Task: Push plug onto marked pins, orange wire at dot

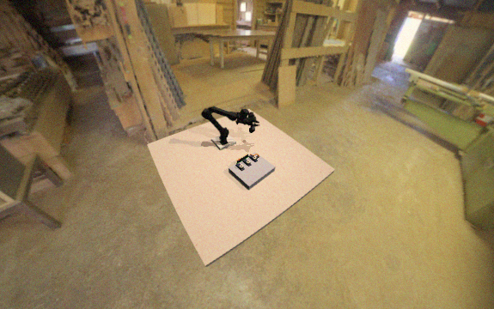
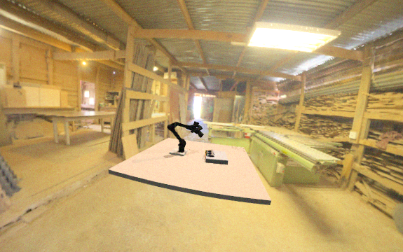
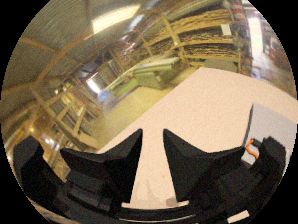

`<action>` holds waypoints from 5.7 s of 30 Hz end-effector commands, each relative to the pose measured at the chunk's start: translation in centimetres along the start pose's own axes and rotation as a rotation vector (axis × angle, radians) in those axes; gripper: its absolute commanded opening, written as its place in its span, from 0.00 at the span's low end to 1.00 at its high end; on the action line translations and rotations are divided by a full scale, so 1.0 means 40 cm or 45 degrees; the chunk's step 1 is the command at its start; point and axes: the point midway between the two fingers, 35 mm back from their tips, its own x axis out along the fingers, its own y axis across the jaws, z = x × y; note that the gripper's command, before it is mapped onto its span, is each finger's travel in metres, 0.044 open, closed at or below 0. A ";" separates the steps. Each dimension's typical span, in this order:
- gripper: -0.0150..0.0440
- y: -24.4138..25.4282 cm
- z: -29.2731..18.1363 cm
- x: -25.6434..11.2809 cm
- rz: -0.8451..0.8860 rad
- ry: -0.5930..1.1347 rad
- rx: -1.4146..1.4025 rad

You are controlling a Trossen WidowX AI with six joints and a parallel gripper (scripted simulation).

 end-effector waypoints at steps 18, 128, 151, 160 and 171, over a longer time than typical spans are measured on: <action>0.45 -0.213 0.197 -0.129 -0.487 -0.415 -0.133; 0.45 -0.674 -0.030 0.001 -1.838 -0.114 2.375; 0.31 -0.698 -0.071 0.019 -1.838 -0.113 2.375; 0.25 -0.673 -0.023 0.001 -1.837 -0.114 2.375; 0.25 -0.629 0.045 -0.043 -1.831 -0.090 2.348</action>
